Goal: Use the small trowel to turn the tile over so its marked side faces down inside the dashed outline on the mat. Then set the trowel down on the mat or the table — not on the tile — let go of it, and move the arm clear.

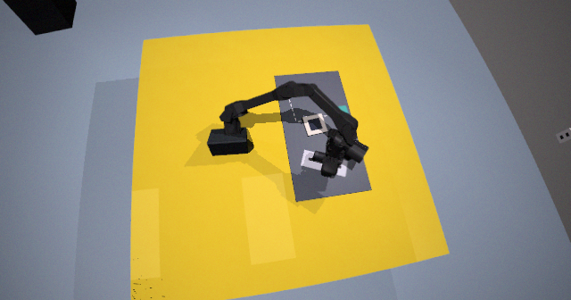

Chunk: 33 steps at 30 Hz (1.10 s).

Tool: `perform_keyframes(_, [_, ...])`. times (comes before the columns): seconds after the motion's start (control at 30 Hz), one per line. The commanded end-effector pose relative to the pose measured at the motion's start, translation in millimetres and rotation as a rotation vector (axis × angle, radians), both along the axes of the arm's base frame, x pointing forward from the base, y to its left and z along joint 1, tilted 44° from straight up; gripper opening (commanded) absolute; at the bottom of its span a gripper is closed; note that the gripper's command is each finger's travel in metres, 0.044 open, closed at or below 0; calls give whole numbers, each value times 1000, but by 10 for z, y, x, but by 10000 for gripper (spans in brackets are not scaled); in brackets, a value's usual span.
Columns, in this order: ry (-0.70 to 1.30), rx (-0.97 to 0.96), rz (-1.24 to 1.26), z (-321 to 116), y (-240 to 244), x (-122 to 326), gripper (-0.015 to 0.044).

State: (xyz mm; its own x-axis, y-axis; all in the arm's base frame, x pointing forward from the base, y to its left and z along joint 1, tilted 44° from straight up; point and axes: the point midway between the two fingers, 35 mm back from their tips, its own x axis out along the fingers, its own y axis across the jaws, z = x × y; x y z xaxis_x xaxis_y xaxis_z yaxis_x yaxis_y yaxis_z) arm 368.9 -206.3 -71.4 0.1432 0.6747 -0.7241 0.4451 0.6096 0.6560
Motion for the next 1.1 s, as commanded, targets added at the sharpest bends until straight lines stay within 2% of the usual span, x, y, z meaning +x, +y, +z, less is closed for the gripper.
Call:
perform_keyframes(0.0, [1, -3, -3, -5, -8, -4, 130])
perform_keyframes(0.43, [-12, -6, 11, -5, -8, -3, 130])
perform_keyframes(1.07, [-386, -85, 414, -5, -8, -4, 130])
